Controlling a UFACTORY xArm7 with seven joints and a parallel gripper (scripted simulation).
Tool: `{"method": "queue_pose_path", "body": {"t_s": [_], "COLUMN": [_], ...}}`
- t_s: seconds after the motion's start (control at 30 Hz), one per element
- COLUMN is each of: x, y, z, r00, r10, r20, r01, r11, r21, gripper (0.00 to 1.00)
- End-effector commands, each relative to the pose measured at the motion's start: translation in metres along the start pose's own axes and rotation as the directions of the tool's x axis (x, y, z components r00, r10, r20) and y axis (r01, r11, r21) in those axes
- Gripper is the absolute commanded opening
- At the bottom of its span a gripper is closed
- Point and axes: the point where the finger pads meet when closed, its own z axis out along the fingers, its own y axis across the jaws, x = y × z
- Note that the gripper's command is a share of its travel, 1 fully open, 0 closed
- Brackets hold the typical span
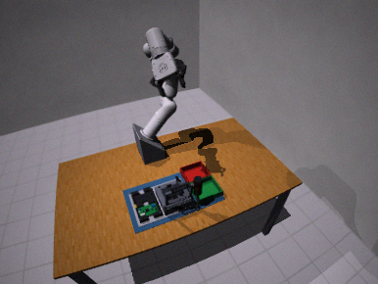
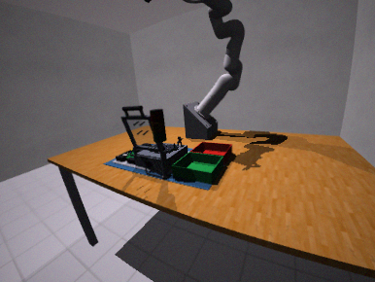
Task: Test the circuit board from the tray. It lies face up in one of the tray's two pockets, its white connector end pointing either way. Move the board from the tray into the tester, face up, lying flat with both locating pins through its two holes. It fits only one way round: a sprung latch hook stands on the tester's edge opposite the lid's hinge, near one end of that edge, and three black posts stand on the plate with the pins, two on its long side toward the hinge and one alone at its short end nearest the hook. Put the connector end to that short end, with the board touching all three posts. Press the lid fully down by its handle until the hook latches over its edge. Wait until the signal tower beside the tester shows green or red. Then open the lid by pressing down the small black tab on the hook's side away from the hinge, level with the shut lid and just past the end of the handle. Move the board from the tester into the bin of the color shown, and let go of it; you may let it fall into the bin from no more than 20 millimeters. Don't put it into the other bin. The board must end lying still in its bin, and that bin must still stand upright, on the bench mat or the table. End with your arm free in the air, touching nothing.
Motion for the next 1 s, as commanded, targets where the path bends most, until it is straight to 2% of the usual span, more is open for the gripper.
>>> {"method": "queue_pose_path", "body": {"t_s": [0.0, 0.07, 0.1, 0.47, 0.5, 0.57, 0.97], "x": [-0.001, -0.001, -0.009, -0.010, -0.013, -0.013, -0.011], "y": [0.000, 0.000, -0.030, -0.034, -0.064, -0.064, -0.136], "z": [-0.001, -0.001, 0.028, 0.032, 0.062, 0.062, 0.130], "r00": [1.000, 1.000, 0.994, 0.993, 0.975, 0.975, 0.899], "r10": [0.002, 0.002, 0.099, 0.112, 0.207, 0.207, 0.420], "r20": [0.001, 0.001, -0.041, -0.046, -0.080, -0.080, -0.126], "r01": [-0.002, -0.002, -0.097, -0.110, -0.198, -0.198, -0.376], "r11": [1.000, 1.000, 0.994, 0.992, 0.974, 0.974, 0.886], "r21": [0.001, 0.001, 0.048, 0.055, 0.111, 0.111, 0.271], "gripper": [1.00, 1.00, 1.00, 1.00, 1.00, 1.00, 1.00]}}
